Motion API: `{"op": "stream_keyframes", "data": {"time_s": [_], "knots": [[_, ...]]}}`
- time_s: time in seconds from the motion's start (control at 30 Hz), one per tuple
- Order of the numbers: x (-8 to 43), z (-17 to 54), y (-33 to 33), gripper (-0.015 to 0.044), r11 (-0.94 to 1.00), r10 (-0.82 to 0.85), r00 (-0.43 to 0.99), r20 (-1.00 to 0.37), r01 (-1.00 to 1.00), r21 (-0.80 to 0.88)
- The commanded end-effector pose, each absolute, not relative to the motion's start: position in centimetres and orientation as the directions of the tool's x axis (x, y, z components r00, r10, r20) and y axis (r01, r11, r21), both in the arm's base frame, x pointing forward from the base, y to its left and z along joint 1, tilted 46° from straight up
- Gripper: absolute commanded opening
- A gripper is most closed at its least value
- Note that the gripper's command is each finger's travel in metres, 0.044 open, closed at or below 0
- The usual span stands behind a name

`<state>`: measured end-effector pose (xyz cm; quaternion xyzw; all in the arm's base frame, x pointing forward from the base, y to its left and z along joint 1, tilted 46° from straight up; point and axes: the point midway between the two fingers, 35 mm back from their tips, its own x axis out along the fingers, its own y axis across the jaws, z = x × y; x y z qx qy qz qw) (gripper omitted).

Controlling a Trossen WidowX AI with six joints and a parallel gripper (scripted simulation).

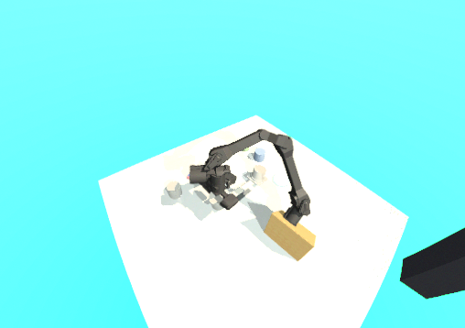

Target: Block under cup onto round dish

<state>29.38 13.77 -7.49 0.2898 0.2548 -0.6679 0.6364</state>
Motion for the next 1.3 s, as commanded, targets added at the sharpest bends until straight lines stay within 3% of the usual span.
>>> {"op": "stream_keyframes", "data": {"time_s": [0.0, 0.63, 1.23, 1.27], "knots": [[28.2, -9.9, 14.0, 0.0, -0.062, -0.702, -0.025, -0.712, 0.998, 0.027], [26.0, -17.6, 11.2, 0.0, -0.064, -0.699, -0.021, -0.714, 0.997, 0.033], [25.9, -19.1, 9.7, 0.0, -0.064, -0.7, -0.021, -0.714, 0.997, 0.033], [26.2, -18.8, 10.3, 0.0026, -0.071, -0.694, -0.021, -0.72, 0.997, 0.04]]}}
